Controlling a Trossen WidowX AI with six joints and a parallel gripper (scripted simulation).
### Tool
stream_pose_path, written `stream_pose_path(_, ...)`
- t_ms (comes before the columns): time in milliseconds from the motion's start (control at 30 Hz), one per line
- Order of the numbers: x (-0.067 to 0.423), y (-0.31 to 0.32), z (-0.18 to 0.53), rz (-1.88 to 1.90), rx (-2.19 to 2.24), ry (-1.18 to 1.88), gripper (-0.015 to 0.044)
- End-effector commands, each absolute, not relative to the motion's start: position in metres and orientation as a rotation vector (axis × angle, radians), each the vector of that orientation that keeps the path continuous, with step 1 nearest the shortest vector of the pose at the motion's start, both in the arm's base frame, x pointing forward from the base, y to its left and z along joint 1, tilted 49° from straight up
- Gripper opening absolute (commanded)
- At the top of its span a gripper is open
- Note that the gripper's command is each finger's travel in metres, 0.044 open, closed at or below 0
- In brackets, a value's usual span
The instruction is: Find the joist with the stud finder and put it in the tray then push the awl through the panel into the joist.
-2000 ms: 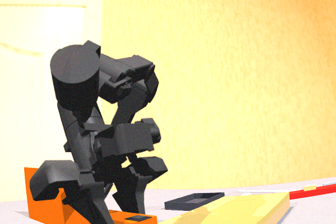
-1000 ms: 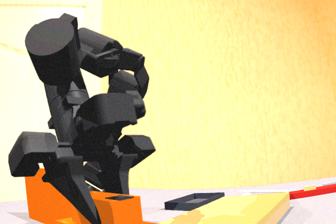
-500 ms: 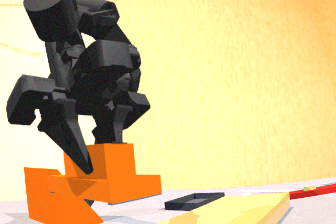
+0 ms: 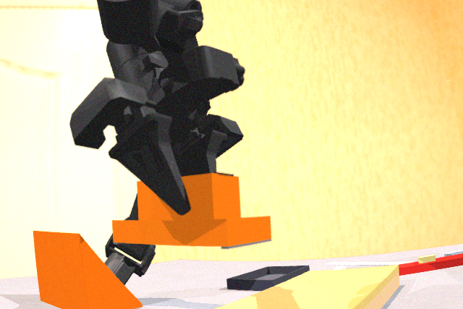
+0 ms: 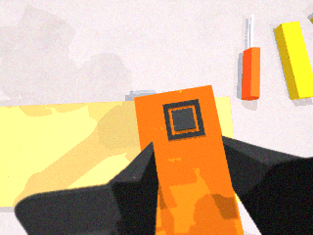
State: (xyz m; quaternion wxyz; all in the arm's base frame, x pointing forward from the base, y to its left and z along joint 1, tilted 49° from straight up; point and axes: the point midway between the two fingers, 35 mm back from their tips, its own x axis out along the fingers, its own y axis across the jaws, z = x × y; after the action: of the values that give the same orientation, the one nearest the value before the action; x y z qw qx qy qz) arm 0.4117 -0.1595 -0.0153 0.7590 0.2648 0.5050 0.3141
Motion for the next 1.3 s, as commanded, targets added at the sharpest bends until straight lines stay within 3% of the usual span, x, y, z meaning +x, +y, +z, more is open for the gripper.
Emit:
stream_pose_path(0, 0.417, -0.138, 0.013, 0.74, 0.526, 1.065, 0.0)
stream_pose_path(633, 0.41, -0.037, 0.115, 0.978, 0.312, 0.92, 0.0)
stream_pose_path(1267, 0.357, 0.06, 0.199, 1.217, 0.12, 0.741, 0.0)
